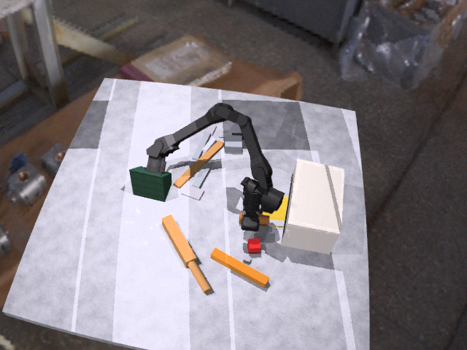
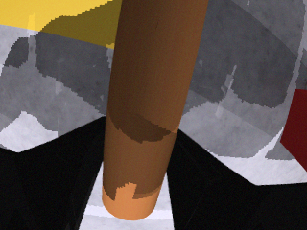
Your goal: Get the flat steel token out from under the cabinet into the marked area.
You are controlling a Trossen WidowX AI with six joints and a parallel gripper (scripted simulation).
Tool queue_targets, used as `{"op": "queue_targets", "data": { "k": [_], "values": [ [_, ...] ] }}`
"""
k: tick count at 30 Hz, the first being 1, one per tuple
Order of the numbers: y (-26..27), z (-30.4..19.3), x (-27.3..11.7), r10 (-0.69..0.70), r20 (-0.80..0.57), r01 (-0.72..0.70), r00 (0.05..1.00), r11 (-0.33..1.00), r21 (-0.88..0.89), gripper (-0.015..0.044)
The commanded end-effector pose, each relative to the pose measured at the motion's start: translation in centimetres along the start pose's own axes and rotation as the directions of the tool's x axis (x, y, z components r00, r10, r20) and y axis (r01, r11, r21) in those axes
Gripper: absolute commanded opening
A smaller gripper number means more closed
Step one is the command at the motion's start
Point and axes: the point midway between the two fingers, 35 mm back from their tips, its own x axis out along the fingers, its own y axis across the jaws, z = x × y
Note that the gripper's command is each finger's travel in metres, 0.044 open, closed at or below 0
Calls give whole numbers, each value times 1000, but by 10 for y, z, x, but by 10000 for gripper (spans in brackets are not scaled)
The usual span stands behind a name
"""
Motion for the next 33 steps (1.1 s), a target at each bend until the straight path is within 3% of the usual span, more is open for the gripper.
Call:
{"op": "queue_targets", "data": {
  "k": [1, 33],
  "values": [
    [0, -8, 1, 2, -4, -2, 1000, 1000, 0, 0],
    [-1, -41, 1, 2, -6, -2, 1000, 1000, 1, 0]
  ]
}}
